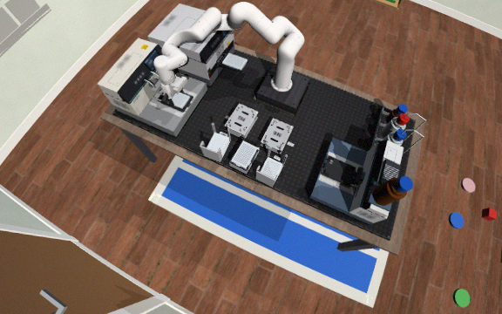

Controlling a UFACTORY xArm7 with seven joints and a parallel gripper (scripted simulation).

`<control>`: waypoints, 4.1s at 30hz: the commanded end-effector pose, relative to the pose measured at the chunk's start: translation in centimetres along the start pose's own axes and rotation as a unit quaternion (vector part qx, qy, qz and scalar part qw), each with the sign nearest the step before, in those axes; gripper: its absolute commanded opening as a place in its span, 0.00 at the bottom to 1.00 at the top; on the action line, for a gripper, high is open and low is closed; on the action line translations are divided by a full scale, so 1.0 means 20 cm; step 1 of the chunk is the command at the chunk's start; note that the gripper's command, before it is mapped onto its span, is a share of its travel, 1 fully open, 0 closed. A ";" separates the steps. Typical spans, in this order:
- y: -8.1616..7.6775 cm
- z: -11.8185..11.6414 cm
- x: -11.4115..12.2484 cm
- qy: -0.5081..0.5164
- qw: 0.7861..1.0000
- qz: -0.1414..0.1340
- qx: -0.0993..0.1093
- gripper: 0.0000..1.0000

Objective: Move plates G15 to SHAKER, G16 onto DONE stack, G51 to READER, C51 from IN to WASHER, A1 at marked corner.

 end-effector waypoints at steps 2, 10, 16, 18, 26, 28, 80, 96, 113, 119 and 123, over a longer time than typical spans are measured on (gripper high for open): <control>-0.03 0.00 0.00 0.000 1.000 -0.002 0.001 1.00; -0.07 0.00 0.00 0.000 1.000 -0.002 0.001 1.00; -0.11 0.00 0.00 0.000 1.000 -0.002 0.001 1.00; -0.12 0.00 0.00 0.000 1.000 -0.002 0.001 1.00; -0.16 0.00 0.00 0.000 1.000 -0.002 0.001 1.00; -0.17 0.00 0.00 0.000 1.000 -0.002 0.001 1.00; -0.48 0.00 0.00 0.000 1.000 -0.002 0.001 1.00; -0.57 0.00 0.00 0.000 1.000 -0.002 0.001 1.00; -0.58 0.02 -0.06 0.000 1.000 -0.002 0.001 1.00; -0.58 0.04 -0.16 0.000 1.000 -0.002 0.001 1.00; -0.58 0.05 -0.23 0.000 1.000 -0.002 0.001 1.00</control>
Point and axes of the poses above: the point where the finger pads meet when closed, its own y axis out along the fingers, its own z axis across the jaws, x = y × z, the point moved 6 cm from there along -y, back along the fingers, and after that the axes turned 13 degrees about -y, right-handed, at the moved point
